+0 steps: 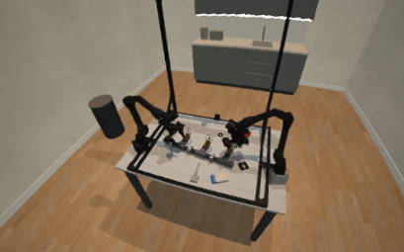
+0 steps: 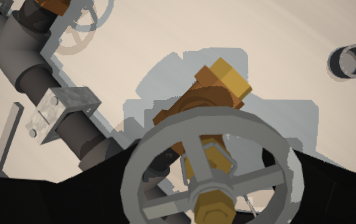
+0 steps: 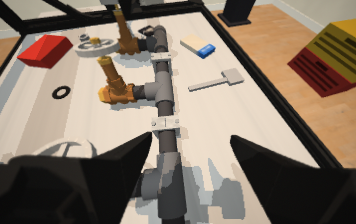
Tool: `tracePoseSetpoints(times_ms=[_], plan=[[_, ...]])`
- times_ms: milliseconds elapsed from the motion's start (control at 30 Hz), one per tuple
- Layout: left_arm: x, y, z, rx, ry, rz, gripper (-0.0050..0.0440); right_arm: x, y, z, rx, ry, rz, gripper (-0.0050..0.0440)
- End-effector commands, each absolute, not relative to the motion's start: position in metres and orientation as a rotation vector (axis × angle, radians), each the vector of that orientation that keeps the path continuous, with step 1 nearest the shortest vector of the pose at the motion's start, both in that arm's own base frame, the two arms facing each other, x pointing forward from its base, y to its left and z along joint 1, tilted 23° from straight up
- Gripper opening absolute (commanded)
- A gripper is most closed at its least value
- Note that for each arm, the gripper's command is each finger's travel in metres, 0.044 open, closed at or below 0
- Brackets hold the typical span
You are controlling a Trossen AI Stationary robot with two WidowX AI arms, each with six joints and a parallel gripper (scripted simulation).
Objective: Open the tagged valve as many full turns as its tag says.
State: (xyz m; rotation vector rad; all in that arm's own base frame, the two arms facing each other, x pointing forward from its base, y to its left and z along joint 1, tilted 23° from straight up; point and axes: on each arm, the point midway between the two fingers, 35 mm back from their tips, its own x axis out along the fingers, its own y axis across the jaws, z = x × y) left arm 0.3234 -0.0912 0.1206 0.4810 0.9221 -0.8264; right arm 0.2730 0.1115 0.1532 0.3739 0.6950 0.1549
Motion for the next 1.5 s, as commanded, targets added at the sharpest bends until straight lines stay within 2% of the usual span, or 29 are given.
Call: tracePoseSetpoints(times_ms=[0,100,767,900,933,1000,1467], plan=[[0.3234,-0.0912,0.1206,0.321,0.988,-0.734,0.0064,0.273,0.1115,0.1532,0.374,0.695,0.155,0.04],[0.3233,-0.0912,0.1206,0.13,1.058,-0.618,0.0,0.273,0.1115,0.1532,0.374,0.695,0.155,0.04],[0.3233,-0.0913,0.1206,-0.938,1.275,0.109,0.0,0.273,0.1115,0.1532,0.374,0.695,0.155,0.04],[0.3234,-0.0913,0.1206,-0.964,1.277,0.129,0.0,0.273,0.1115,0.1532,0.374,0.695,0.155,0.04],[0.3234,-0.0913,0.1206,-0.926,1.274,0.101,0.0024,0.273,0.1115,0.1532,0.374,0.695,0.155,0.04],[0.3234,-0.0913,0.1206,-0.926,1.274,0.101,0.0024,0.273,0.1115,0.1532,0.374,0.695,0.155,0.04],[0.3234,-0.0913,0.1206,-0.926,1.274,0.101,0.036,0.273,0.1115,0.1532,0.374,0.695,0.155,0.04]])
